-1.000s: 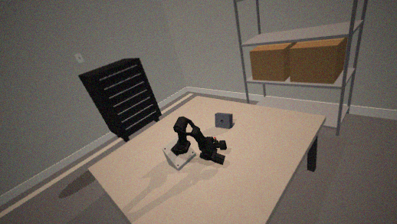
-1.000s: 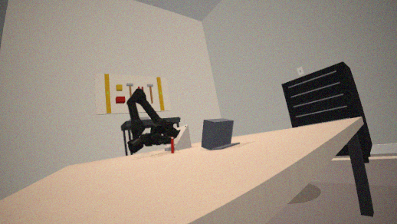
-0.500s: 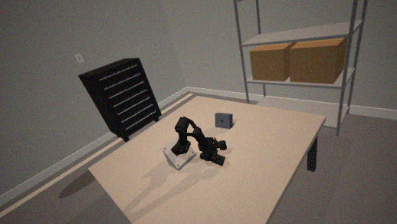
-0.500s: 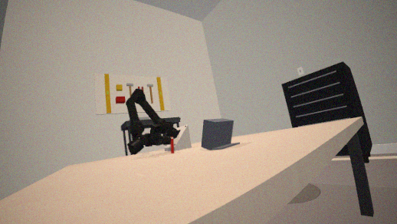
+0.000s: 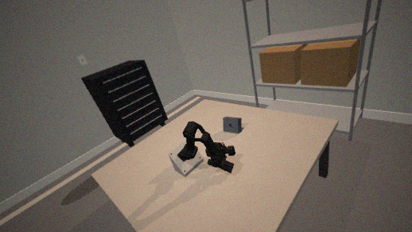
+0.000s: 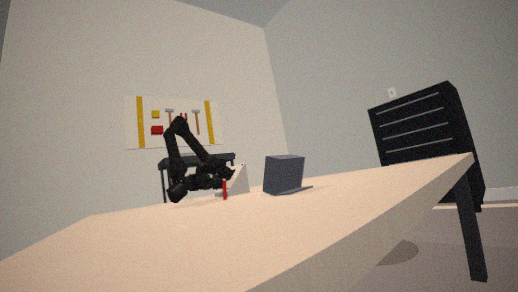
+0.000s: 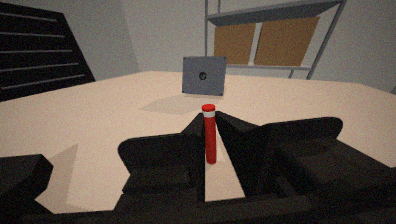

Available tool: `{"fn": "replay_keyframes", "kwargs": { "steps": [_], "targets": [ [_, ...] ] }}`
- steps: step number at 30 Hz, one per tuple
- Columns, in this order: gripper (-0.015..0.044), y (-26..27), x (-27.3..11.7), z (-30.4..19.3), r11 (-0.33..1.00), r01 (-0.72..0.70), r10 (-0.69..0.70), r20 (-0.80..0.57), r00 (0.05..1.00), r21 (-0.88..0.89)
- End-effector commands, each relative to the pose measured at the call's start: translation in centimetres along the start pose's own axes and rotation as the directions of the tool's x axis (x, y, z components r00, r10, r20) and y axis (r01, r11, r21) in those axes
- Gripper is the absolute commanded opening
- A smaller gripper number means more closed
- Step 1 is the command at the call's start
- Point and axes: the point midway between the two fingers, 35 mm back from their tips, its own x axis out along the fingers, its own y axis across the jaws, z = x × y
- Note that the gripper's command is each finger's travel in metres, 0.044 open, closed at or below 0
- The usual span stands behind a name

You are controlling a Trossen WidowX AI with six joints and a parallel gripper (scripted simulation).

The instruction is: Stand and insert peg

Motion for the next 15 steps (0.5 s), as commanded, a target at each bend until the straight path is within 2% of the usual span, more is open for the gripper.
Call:
{"fn": "replay_keyframes", "kwargs": {
  "steps": [1, 15],
  "targets": [
    [0.0049, -0.06, -0.08, -0.25, 1.0, 0.0, 0.0, -0.001, 1.0, 0.0],
    [0.0049, -0.11, -0.15, -0.31, 1.0, -0.003, 0.003, 0.012, 1.0, -0.005]
  ]
}}
